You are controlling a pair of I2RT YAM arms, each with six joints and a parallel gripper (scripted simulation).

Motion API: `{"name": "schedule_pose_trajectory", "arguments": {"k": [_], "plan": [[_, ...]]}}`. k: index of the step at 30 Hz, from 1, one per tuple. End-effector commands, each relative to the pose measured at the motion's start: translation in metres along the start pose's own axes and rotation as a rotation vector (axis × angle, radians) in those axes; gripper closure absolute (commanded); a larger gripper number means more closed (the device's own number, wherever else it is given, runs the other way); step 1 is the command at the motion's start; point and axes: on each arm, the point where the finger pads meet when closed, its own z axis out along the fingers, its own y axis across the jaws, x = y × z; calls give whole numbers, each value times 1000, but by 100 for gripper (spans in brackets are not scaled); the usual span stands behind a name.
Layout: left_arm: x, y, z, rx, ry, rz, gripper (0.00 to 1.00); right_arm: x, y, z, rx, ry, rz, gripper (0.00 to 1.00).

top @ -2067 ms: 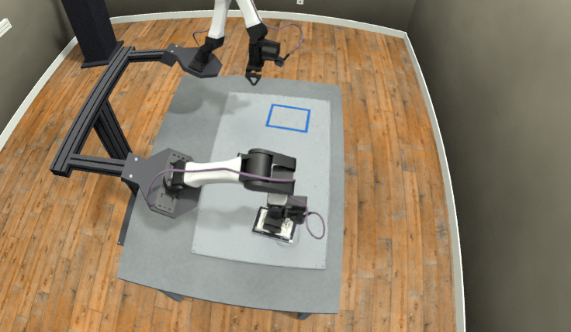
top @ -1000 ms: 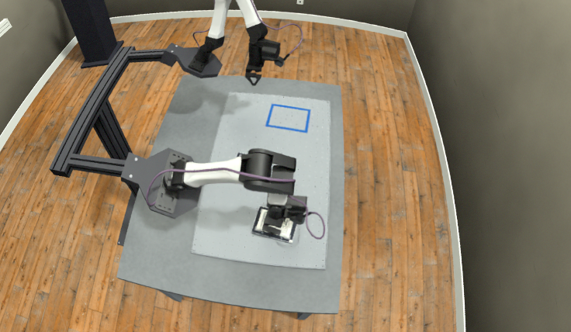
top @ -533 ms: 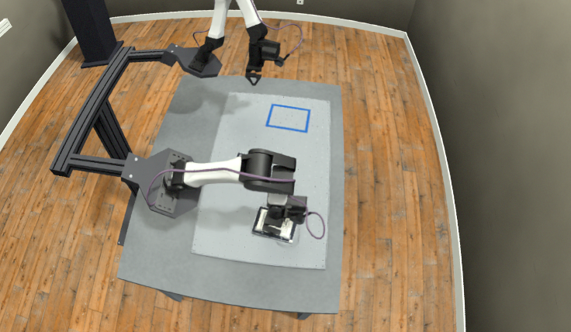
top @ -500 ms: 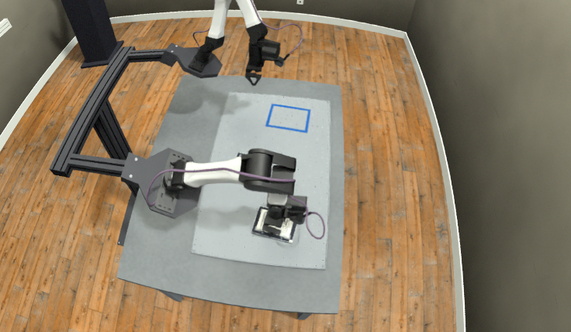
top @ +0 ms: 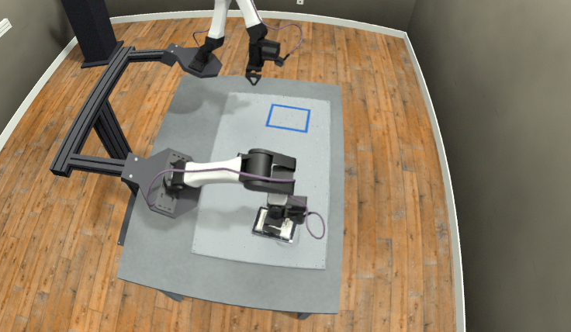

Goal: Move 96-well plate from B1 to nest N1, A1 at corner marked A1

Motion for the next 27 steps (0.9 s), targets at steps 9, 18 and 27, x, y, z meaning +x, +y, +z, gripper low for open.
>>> {"name": "schedule_pose_trajectory", "arguments": {"k": [9,18,27], "plan": [[-1,1,-1,1,-2,2,0,10,-3,9,4,27,-10,0],[-1,1,-1,1,-2,2,0,11,-2,9,4,26,-12,0],[-1,1,-1,1,-2,2,0,13,-1,9,4,29,-14,0]]}}
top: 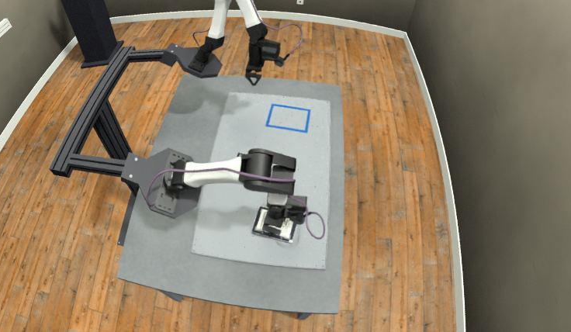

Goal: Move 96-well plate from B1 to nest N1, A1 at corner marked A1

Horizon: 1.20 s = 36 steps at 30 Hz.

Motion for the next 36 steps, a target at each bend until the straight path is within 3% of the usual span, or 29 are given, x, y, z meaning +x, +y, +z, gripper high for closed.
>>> {"name": "schedule_pose_trajectory", "arguments": {"k": [1,36], "plan": [[-1,1,-1,1,-2,2,0,14,-1,9,4,31,-15,0],[-1,1,-1,1,-2,2,0,13,3,8,3,27,-18,0]]}}
